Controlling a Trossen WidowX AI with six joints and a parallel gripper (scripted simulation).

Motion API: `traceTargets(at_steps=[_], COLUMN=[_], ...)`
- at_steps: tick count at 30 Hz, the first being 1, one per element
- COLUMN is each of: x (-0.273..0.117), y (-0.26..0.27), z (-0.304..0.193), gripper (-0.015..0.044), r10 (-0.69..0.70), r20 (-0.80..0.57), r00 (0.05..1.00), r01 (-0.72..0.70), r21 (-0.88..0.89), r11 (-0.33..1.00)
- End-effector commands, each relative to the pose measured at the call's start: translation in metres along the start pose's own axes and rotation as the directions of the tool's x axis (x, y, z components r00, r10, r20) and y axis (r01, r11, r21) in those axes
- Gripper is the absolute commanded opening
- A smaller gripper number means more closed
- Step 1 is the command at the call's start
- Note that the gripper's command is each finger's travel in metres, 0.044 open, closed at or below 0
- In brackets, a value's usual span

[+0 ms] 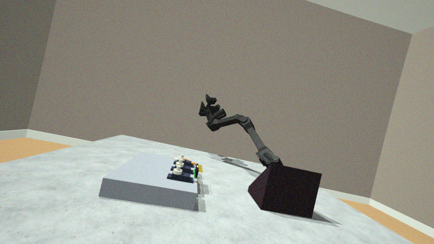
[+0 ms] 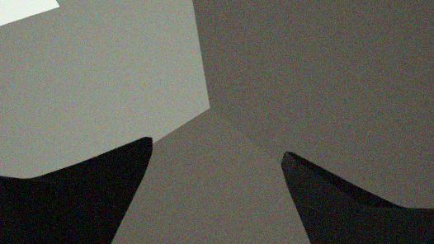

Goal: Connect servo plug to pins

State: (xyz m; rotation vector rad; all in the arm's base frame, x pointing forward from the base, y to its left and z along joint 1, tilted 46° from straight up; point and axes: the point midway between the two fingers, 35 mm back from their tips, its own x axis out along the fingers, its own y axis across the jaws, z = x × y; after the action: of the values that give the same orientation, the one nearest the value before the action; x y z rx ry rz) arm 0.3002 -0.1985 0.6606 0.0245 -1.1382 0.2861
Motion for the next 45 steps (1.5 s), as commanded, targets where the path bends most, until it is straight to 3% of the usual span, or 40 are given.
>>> traceTargets(at_steps=[1, 11, 28, 45], x=[0.000, 0.003, -0.009, -0.056], y=[0.000, 0.009, 0.045, 0.097], z=[0.000, -0.013, -0.058, -0.108], gripper=[0.0374, 0.0115, 0.0115, 0.0115], r10=[-0.001, -0.067, -0.242, -0.334], r20=[0.000, -0.026, -0.179, -0.410], r00=[1.000, 0.997, 0.954, 0.849], r01=[0.001, 0.068, 0.254, 0.366], r21=[0.000, 0.019, 0.047, -0.001], r11=[1.000, 0.998, 0.966, 0.931])
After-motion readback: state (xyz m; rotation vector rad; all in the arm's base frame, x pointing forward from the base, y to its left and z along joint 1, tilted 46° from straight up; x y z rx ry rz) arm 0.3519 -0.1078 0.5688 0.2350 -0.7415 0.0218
